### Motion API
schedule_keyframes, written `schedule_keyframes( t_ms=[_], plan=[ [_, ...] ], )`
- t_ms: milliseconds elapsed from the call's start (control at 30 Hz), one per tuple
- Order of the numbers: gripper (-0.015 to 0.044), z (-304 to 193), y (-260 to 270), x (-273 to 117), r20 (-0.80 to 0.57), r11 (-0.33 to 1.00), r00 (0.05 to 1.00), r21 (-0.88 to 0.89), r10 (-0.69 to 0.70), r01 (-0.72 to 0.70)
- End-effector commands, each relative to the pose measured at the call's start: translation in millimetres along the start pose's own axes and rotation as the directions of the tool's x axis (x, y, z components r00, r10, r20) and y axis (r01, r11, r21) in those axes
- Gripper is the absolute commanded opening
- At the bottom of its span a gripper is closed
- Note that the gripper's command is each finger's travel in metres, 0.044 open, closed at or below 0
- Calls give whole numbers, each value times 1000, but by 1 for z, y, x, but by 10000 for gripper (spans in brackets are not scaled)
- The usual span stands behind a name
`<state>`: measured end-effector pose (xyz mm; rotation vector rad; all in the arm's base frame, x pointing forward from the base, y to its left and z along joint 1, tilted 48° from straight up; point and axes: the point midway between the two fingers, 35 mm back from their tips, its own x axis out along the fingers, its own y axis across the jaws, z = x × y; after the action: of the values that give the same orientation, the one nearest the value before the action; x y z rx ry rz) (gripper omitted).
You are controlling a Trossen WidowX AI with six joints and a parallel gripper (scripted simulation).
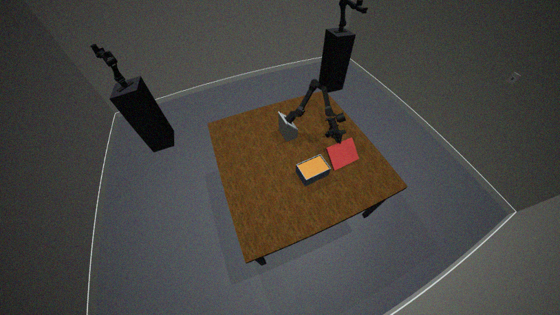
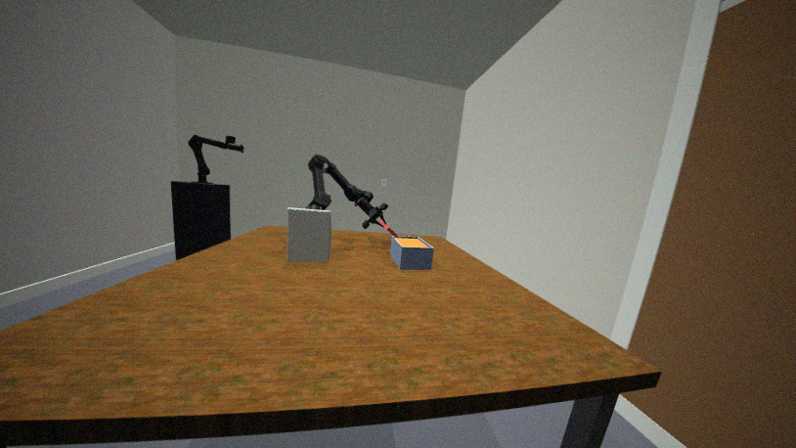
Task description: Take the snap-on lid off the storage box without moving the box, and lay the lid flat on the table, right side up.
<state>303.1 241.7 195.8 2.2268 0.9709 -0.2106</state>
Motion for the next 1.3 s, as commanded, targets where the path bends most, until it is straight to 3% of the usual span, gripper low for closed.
schedule_keyframes(
  t_ms=[0,1267],
  plan=[
    [0,1,0,2,3,1000,1000,6,13,-13],
    [0,1,-23,21,2,1000,1000,7,12,-12]
  ],
)
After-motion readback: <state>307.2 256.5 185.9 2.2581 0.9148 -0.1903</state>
